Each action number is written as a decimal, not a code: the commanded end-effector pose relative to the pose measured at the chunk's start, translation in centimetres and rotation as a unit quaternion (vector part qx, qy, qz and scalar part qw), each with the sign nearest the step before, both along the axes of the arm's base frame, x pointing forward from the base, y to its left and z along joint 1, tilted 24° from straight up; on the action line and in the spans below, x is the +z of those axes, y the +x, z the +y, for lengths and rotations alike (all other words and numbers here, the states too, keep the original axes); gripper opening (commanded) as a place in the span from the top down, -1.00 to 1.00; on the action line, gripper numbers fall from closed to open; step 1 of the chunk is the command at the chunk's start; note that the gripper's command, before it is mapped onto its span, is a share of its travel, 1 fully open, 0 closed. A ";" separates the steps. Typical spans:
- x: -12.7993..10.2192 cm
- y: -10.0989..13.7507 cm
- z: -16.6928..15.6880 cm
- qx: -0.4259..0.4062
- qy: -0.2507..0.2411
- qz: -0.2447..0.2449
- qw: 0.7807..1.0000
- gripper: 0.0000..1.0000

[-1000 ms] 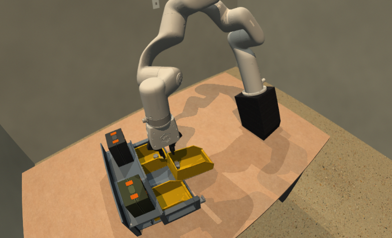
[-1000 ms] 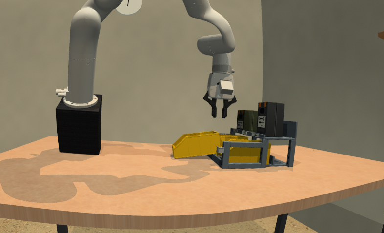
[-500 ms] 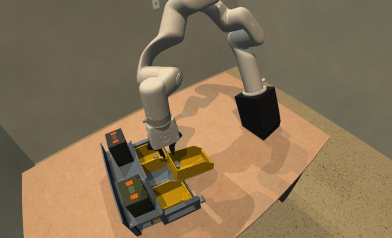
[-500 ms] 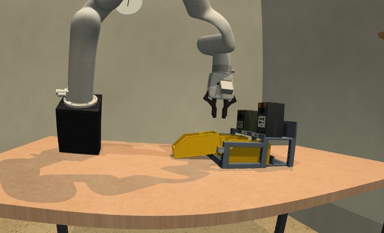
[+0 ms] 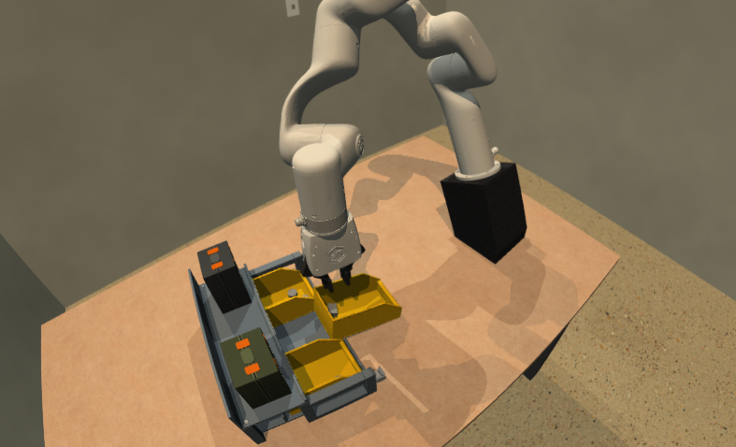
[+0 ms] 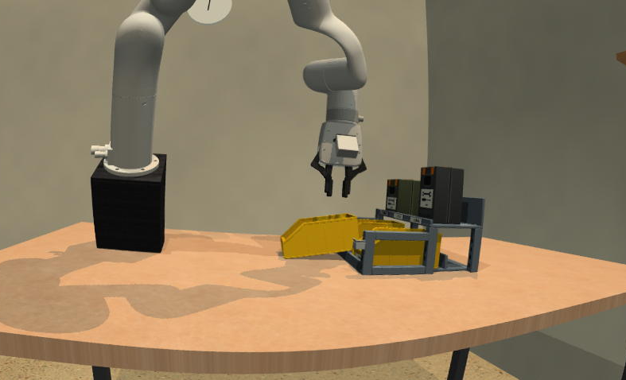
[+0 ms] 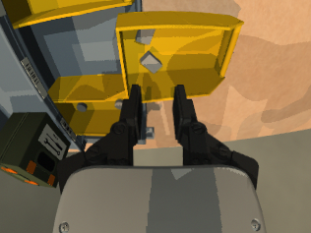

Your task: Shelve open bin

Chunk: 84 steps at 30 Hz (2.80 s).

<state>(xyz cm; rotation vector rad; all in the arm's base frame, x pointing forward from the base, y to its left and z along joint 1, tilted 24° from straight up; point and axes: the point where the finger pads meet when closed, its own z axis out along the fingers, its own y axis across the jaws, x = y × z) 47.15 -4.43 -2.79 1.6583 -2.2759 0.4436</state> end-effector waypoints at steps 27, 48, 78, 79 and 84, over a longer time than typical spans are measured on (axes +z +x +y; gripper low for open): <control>-3.1 -9.5 1.8 0.001 0.000 -0.003 1.000 0.35; -4.3 -13.0 2.4 0.001 0.000 -0.003 1.000 0.35; -3.8 -11.6 2.2 0.001 0.000 -0.003 1.000 0.35; -3.8 -11.6 2.2 0.001 0.000 -0.003 1.000 0.35; -3.8 -11.6 2.2 0.001 0.000 -0.003 1.000 0.35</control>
